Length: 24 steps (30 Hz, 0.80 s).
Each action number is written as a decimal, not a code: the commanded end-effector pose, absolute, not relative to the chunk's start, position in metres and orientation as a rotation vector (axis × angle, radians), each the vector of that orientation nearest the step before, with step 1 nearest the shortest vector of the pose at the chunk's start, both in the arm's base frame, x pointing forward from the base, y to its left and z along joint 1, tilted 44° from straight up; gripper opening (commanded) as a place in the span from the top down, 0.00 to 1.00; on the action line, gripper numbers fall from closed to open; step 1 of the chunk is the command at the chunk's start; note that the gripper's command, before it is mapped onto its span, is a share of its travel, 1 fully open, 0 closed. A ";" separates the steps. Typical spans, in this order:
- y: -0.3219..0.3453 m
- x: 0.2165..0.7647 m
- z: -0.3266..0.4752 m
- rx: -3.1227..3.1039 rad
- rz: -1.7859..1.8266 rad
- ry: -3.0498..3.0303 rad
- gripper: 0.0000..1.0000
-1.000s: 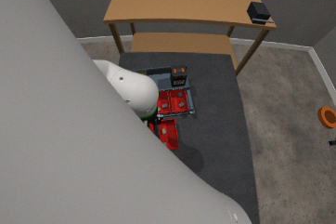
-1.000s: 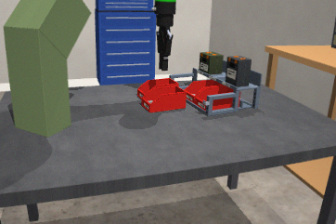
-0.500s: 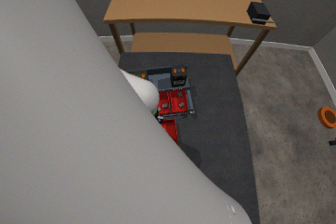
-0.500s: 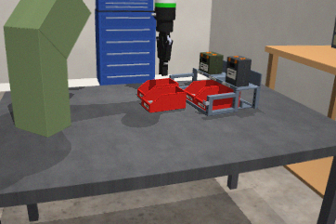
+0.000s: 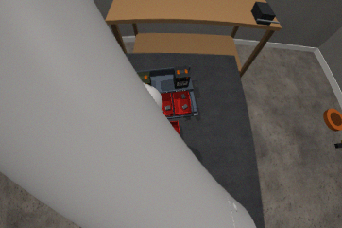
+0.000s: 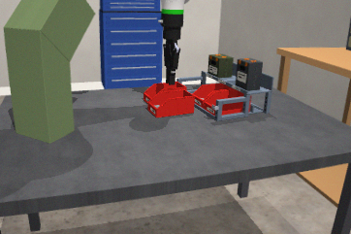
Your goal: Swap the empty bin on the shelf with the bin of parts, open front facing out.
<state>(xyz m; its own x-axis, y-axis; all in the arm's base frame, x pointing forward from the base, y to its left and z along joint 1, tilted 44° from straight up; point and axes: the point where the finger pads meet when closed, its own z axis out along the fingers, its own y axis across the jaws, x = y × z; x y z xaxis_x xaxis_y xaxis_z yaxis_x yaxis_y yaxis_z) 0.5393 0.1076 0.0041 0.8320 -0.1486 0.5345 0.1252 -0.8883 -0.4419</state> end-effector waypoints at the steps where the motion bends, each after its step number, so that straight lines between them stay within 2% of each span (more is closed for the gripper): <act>1: 0.109 0.542 0.002 -2.543 -0.796 0.017 0.76; 24: 0.111 0.545 -0.003 -2.543 -0.796 0.017 0.76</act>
